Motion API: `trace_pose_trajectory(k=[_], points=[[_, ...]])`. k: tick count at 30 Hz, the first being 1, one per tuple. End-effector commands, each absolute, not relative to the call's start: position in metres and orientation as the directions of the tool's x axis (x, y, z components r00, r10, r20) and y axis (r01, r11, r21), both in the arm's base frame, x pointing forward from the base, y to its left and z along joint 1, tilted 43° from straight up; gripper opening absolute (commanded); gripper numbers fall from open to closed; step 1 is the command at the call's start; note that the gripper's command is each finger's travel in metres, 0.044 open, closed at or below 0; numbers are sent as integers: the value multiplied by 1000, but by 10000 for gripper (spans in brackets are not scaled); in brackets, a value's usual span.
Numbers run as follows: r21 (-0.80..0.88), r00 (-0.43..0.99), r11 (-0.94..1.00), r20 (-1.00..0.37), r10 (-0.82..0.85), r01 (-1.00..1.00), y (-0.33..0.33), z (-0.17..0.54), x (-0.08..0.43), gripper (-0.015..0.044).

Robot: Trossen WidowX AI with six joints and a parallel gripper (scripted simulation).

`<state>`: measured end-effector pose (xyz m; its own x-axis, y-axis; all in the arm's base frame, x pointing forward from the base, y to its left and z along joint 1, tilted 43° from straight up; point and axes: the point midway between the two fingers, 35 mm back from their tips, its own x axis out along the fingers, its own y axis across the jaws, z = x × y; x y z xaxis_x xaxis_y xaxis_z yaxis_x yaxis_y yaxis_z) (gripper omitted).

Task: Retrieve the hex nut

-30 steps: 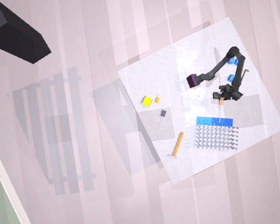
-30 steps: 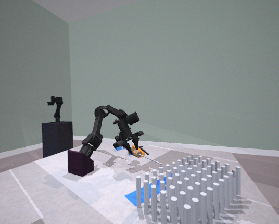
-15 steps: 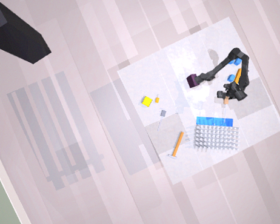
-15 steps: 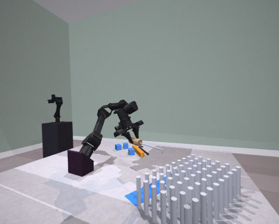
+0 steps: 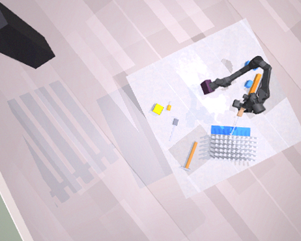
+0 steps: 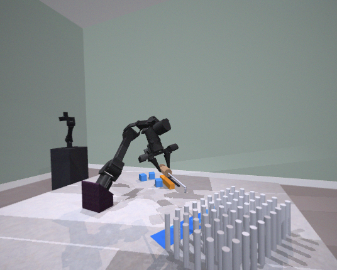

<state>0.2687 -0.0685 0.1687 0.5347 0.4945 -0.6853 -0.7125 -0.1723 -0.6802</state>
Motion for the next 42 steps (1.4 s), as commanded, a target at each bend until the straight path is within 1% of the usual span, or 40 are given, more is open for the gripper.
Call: trace_pose_trajectory(k=[1,11,20,31,42], points=[[-626,520,-97,-715,468,-773,-88,166,278,0],[-478,465,85,-774,430,-874,-128,151,292,0],[-348,429,258,-804,411,-901,-162,132,301,0],[-161,356,449,-849,391,-879,-204,103,307,0],[26,261,612,-889,376,-791,-244,69,307,0]])
